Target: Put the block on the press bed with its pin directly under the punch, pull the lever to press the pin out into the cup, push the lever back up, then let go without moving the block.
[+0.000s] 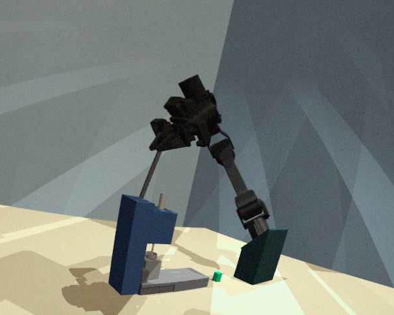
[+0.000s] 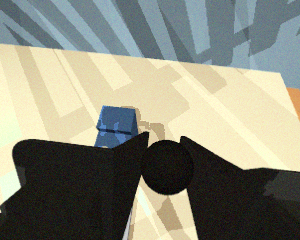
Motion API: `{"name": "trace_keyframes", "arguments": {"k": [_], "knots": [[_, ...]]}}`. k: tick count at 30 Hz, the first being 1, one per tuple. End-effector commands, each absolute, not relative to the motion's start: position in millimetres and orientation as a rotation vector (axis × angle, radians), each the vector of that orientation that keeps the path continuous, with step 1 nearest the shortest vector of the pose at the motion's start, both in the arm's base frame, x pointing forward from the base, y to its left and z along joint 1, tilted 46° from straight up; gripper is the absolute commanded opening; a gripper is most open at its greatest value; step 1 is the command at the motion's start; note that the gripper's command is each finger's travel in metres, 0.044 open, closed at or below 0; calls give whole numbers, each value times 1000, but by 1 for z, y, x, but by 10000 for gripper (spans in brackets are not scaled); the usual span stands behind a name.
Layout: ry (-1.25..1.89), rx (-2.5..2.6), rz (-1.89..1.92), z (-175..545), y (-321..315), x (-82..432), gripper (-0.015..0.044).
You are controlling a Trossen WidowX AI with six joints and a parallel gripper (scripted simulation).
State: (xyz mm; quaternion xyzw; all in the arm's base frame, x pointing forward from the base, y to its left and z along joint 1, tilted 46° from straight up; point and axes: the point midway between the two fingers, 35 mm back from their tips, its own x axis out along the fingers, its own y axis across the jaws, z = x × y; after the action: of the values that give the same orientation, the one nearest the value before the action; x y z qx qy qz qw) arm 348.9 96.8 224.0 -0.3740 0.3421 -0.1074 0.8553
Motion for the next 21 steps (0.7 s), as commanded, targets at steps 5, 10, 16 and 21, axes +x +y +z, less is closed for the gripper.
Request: {"name": "trace_keyframes", "arguments": {"k": [5, 10, 16, 21], "knots": [[723, -789, -226, 223, 94, 341, 0], [723, -789, -226, 222, 94, 338, 0], [723, -789, -226, 221, 93, 335, 0], [724, -789, -226, 221, 92, 332, 0]]}}
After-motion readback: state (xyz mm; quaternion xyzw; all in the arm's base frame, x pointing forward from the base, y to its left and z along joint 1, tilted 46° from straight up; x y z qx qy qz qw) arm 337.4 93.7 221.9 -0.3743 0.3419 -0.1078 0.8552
